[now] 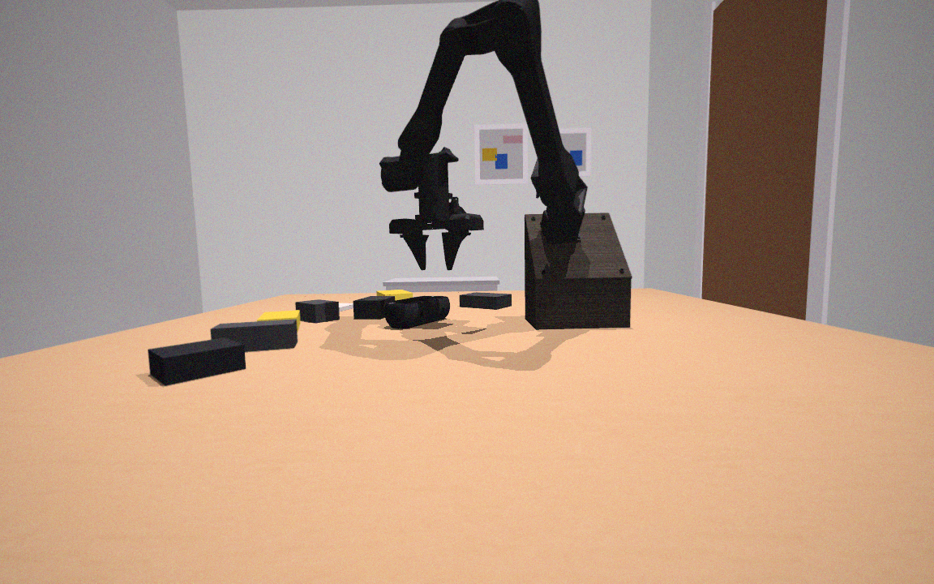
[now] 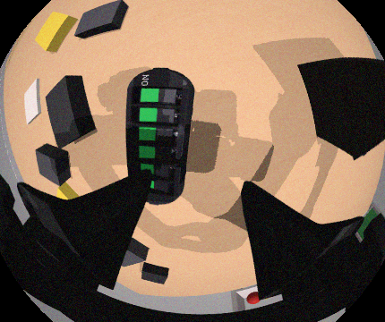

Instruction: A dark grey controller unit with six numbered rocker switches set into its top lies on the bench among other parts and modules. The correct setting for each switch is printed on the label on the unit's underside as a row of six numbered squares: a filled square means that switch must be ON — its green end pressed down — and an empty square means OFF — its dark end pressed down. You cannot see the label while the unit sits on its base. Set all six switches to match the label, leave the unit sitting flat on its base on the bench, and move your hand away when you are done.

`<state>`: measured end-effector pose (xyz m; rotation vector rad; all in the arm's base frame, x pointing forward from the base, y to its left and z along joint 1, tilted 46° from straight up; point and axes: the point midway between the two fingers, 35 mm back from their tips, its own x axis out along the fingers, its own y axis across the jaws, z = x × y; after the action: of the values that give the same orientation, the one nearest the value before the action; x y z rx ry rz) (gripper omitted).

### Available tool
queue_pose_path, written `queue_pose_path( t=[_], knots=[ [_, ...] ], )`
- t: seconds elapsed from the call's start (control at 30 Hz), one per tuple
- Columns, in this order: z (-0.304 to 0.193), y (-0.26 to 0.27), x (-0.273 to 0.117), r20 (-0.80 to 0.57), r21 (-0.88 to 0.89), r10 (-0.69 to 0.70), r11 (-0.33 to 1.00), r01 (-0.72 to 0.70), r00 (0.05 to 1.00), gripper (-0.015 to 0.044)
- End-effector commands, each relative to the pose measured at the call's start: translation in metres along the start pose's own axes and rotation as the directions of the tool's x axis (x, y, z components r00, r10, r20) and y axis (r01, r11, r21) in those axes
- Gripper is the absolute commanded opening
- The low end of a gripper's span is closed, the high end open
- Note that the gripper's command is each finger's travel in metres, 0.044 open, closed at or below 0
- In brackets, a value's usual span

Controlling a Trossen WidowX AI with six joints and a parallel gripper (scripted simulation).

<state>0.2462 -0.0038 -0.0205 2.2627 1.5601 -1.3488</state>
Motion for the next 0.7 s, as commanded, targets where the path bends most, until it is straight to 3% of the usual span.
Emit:
queue_pose_path(
  t=[0.0,0.3,0.6,0.67],
  knots=[
    [-0.0007,0.0018,-0.0020,0.003,-0.008,0.004,1.000,-0.004,1.000,0.0236],
    [-0.0007,0.0018,-0.0020,0.003,-0.008,0.004,1.000,-0.004,1.000,0.0000],
    [-0.0007,0.0018,-0.0020,0.003,-0.008,0.004,1.000,-0.004,1.000,0.0000],
    [-0.0004,0.0006,-0.0012,0.000,-0.002,0.001,1.000,-0.001,1.000,0.0053]
  ],
)
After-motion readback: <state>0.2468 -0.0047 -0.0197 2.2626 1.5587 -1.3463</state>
